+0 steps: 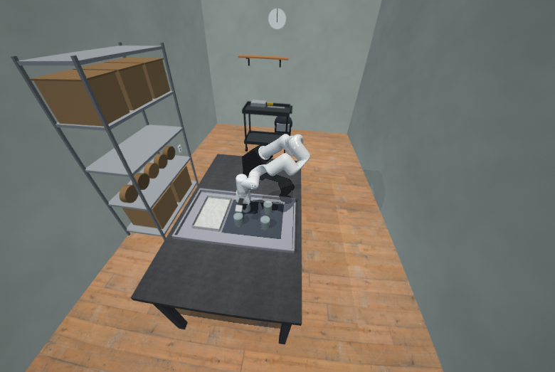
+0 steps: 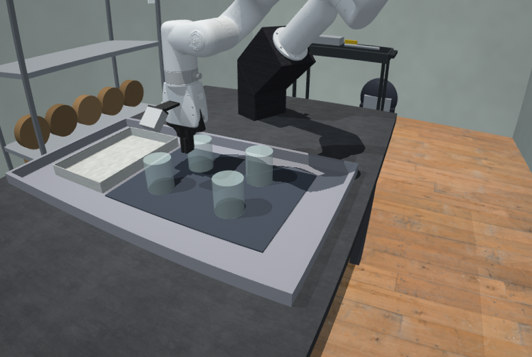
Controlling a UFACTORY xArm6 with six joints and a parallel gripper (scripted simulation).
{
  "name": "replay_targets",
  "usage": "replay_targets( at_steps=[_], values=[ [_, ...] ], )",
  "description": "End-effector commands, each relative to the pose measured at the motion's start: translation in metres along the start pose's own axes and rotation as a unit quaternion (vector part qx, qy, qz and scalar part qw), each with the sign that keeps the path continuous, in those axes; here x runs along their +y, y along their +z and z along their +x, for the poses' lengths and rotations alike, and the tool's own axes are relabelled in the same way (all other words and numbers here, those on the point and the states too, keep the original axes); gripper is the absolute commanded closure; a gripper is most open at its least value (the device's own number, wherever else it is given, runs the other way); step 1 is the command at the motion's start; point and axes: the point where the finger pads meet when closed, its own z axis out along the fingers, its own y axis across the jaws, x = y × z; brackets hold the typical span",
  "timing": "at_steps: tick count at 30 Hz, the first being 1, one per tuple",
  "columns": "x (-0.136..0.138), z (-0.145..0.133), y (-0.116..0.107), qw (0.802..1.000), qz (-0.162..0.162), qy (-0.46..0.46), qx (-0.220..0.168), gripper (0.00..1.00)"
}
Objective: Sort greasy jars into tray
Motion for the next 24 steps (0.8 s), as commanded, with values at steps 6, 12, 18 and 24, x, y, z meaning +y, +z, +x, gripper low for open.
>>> replay_targets(
  at_steps=[6,12,18,24],
  values=[
    [0.0004,0.0001,-0.0018,1.0,-0.001,0.0,0.001,1.0],
    [0.0004,-0.0007,-0.0024,1.0,-0.001,0.0,0.001,1.0],
    [0.0004,-0.0015,-0.0031,1.0,-0.001,0.0,0.001,1.0],
    [0.0004,-0.0021,-0.0035,1.0,-0.001,0.0,0.001,1.0]
  ],
)
